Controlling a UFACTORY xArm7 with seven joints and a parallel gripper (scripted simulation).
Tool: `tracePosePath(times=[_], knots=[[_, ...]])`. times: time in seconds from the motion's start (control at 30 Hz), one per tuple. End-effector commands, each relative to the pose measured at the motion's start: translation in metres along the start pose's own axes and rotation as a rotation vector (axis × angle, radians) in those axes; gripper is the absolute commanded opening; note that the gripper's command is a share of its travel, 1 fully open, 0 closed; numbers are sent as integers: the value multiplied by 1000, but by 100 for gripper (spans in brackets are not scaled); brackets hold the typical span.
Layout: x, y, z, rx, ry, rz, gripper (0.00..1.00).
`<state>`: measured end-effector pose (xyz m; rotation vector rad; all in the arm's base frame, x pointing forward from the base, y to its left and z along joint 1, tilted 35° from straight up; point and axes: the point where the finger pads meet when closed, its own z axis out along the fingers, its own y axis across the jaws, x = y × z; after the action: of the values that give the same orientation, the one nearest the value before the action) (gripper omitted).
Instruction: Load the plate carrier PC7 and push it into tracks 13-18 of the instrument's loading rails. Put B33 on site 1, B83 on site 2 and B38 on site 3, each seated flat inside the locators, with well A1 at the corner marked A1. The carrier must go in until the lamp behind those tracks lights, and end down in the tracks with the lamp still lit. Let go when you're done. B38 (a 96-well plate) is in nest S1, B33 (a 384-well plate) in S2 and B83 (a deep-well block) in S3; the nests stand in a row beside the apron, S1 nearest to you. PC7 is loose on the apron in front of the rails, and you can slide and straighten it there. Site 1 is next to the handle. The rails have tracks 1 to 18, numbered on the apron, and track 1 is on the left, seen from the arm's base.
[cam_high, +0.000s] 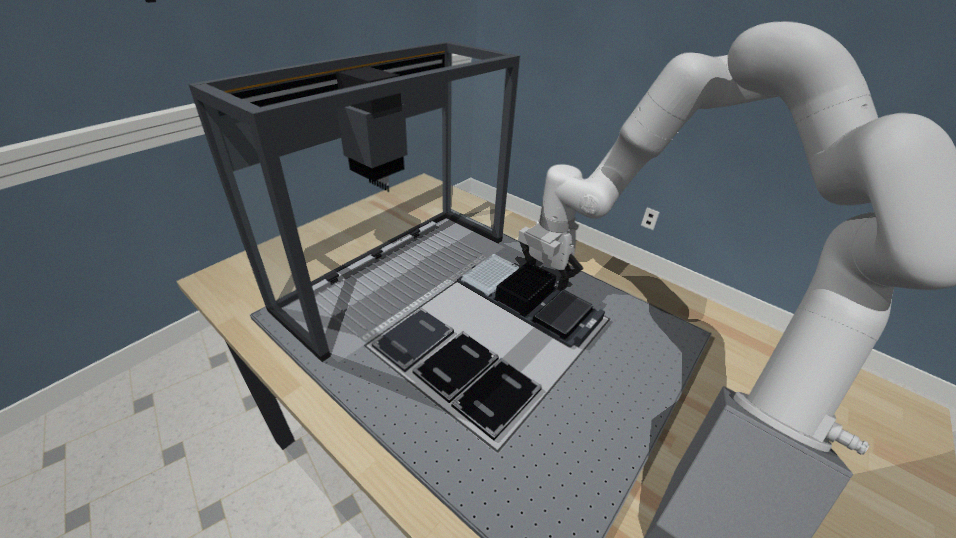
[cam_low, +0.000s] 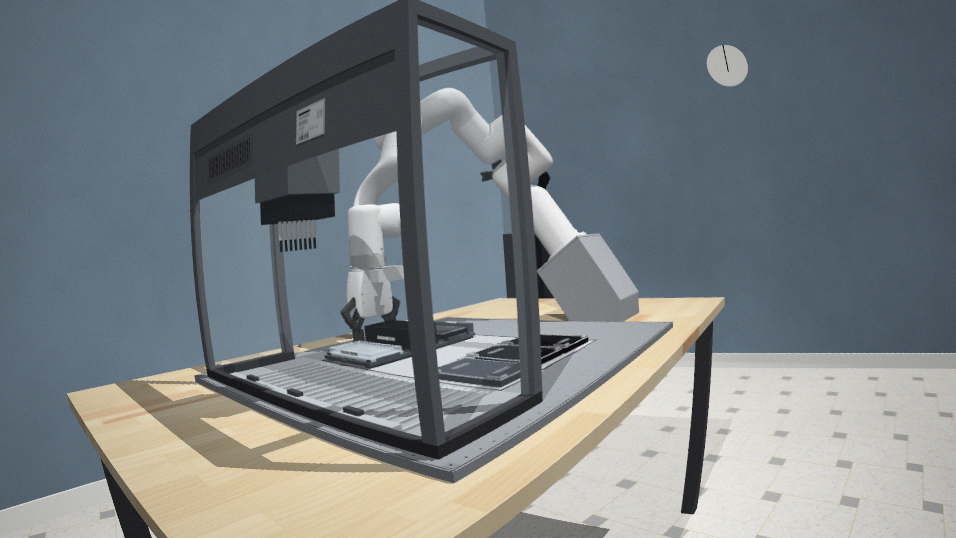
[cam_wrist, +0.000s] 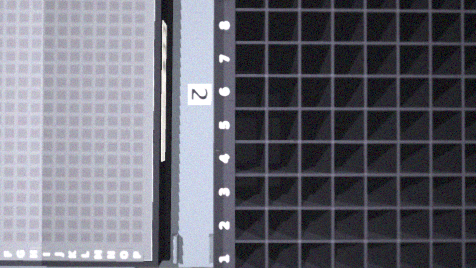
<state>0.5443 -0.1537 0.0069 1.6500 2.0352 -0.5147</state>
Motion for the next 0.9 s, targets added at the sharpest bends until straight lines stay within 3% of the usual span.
tracePosePath(times=[0.0,0.87], knots=[[2,2,-1,-4,1,-1,100],[0,2,-1,-4,1,0,100]])
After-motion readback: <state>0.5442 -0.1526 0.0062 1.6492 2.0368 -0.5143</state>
